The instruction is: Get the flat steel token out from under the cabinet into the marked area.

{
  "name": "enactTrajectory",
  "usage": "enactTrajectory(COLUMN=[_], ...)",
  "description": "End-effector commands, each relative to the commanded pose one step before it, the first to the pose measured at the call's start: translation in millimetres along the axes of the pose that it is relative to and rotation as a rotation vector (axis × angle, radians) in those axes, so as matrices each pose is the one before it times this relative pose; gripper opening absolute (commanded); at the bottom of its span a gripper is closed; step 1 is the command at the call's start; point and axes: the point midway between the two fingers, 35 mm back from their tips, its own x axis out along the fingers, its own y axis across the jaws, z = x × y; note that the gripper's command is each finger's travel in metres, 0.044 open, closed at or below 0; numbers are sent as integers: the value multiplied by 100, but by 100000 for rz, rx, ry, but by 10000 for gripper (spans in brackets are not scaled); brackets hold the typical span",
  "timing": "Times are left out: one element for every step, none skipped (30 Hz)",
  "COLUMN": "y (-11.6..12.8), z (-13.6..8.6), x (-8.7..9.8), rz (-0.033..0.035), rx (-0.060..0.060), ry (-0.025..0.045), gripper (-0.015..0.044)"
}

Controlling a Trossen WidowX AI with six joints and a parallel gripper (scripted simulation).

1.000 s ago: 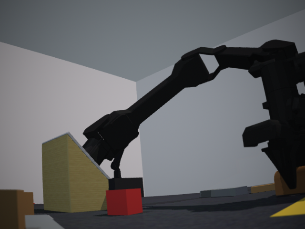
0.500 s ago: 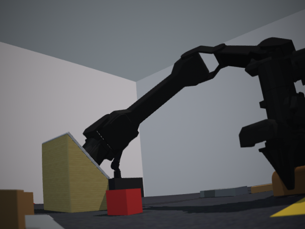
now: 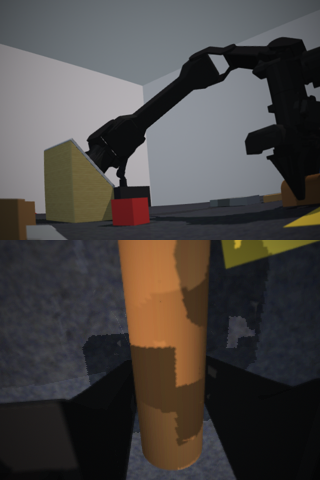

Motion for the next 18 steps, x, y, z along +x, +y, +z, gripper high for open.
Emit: enactTrajectory(y=[-918,-76,-75,-75,-74,-75,-75,-75,-76,-75,-75,-76,-76,-76,-76,-76,-76,-76], z=[-4,-1,-1,-1,-1,-1,-1,-1,-1,-1,-1,-1,-1,-1,-1,-1,-1,0], x=[95,1,1,2,1,1,0,0,1,0,0,1,1,0,0,0,1,1], rz=[-1043,-4,-4,-4,-4,-4,-4,-4,-4,-4,-4,-4,-4,-4,-4,-4,-4,-4], rx=[638,1,1,1,1,1,1,1,1,1,1,1,1,1,1,1,1,1], ry=[-81,0,0,0,0,0,0,0,0,0,0,0,0,0,0,0,0,0], gripper=[0,0,0,0,0,0,0,0,0,0,0,0,0,0,0,0,0,0])
